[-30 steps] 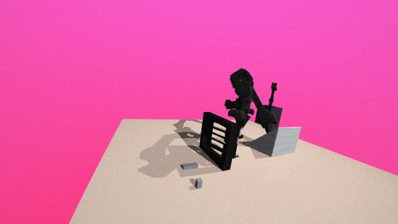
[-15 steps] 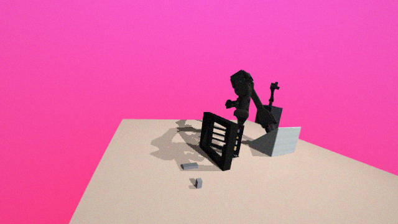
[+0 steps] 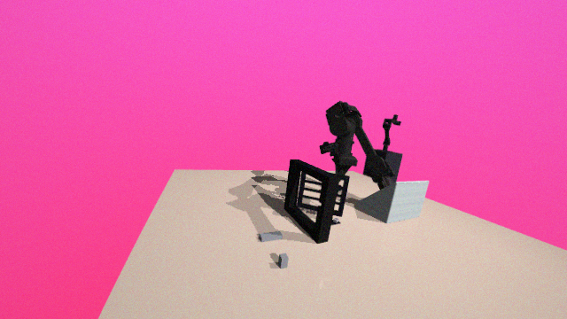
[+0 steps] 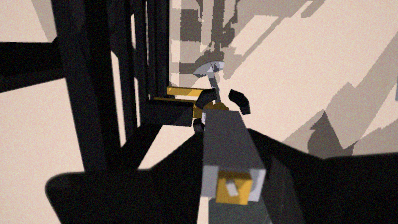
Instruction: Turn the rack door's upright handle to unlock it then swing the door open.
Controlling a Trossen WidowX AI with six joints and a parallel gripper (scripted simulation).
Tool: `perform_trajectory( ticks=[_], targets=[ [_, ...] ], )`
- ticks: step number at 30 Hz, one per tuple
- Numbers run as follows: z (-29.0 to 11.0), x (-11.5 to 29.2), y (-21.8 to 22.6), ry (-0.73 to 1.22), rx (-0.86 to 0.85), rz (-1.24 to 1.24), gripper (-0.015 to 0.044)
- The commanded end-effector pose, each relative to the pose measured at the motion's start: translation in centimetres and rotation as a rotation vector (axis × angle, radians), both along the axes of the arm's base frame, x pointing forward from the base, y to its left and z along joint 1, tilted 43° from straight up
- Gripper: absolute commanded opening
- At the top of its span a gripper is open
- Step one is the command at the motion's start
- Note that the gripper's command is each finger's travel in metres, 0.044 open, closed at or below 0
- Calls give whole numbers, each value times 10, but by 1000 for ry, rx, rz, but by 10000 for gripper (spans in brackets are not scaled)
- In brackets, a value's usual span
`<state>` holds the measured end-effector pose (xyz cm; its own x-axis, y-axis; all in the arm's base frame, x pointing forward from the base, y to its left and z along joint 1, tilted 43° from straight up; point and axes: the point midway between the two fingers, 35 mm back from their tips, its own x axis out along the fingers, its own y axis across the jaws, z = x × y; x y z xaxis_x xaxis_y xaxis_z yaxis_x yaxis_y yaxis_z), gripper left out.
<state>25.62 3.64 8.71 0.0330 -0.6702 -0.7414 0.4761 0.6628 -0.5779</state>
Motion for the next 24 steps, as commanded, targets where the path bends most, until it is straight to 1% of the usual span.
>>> perform_trajectory(
  ticks=[1, 24],
  targets=[
    [5, -2, -8, 50, -10, 62, 19],
    [38, -3, -43, 289, -25, 323, 19]
  ],
)
